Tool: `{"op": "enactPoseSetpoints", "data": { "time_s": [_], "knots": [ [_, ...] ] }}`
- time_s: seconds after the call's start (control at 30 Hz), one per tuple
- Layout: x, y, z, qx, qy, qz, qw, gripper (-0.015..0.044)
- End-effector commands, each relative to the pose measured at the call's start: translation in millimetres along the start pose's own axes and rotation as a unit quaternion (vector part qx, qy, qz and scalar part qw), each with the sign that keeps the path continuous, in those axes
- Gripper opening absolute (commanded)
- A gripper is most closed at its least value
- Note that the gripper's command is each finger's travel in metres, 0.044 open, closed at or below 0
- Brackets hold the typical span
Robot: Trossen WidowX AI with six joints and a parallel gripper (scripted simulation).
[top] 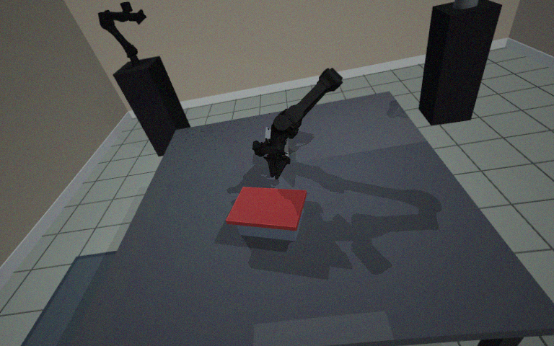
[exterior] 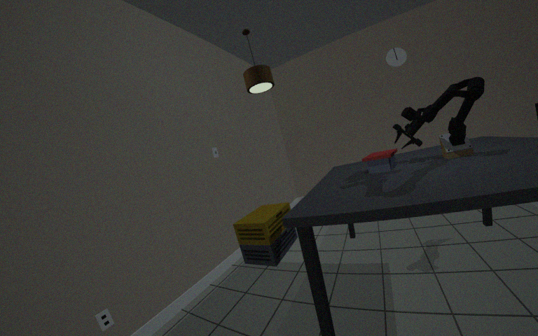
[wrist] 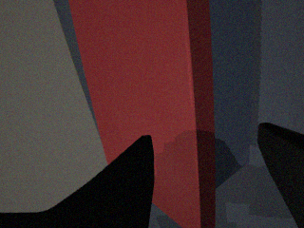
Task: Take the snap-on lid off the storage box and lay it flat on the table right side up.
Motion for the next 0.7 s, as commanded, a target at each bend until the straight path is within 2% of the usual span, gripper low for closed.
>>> {"op": "enactPoseSetpoints", "data": {
  "time_s": [0.0,0.67],
  "knots": [
    [1,7,1,0.000,0.002,-0.001,1.000,0.0235],
    [0,39,0,0.001,0.002,0.000,1.000,0.0235]
  ]
}}
Point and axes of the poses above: the point midway between the two fingers, 35 mm back from their tips, its own y axis out along the fingers, its own z axis across the jaws, x = y × z, the point moved 5 cm from there along -y, back along the fingers, and after that the axes turned 2 degrees about -y, right-handed, at the moved point
